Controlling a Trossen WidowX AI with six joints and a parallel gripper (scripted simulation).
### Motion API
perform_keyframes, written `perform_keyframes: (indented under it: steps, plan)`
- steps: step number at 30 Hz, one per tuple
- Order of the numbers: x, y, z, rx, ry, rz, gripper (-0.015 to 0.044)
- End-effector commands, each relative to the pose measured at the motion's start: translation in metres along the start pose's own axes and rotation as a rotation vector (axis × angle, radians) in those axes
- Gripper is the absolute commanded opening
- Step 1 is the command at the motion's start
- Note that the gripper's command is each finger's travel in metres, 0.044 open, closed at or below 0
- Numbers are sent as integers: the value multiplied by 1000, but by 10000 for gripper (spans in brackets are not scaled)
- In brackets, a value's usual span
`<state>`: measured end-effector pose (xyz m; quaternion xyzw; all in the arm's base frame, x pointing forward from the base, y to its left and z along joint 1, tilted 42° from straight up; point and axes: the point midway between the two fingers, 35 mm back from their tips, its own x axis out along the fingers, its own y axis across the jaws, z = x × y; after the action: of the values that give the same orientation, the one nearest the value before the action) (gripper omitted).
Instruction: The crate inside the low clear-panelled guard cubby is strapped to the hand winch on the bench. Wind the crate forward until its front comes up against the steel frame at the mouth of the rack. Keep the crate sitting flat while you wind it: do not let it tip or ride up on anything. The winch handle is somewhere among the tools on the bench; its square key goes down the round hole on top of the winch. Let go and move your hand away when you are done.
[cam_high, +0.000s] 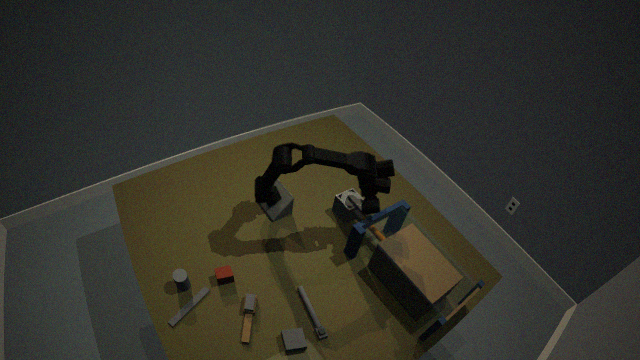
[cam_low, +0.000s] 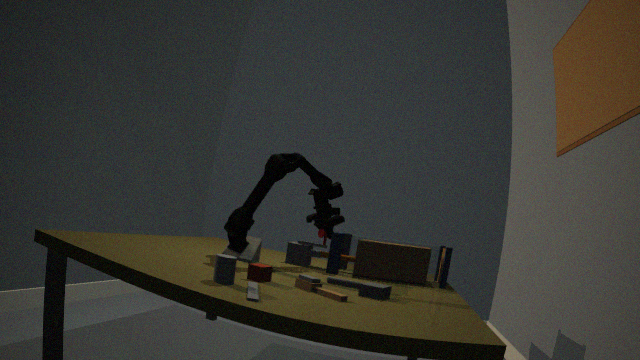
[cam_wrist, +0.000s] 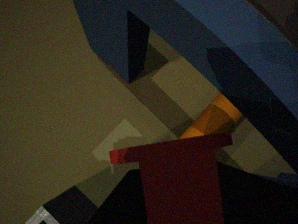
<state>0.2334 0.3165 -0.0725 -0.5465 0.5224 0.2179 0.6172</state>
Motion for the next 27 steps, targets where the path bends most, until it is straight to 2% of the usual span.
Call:
perform_keyframes:
  steps: [1, 27]
  plan:
    - [5, 15, 12, 3, -23, 21, 0]
    - [11, 54, 29, 3, -25, 23, 0]
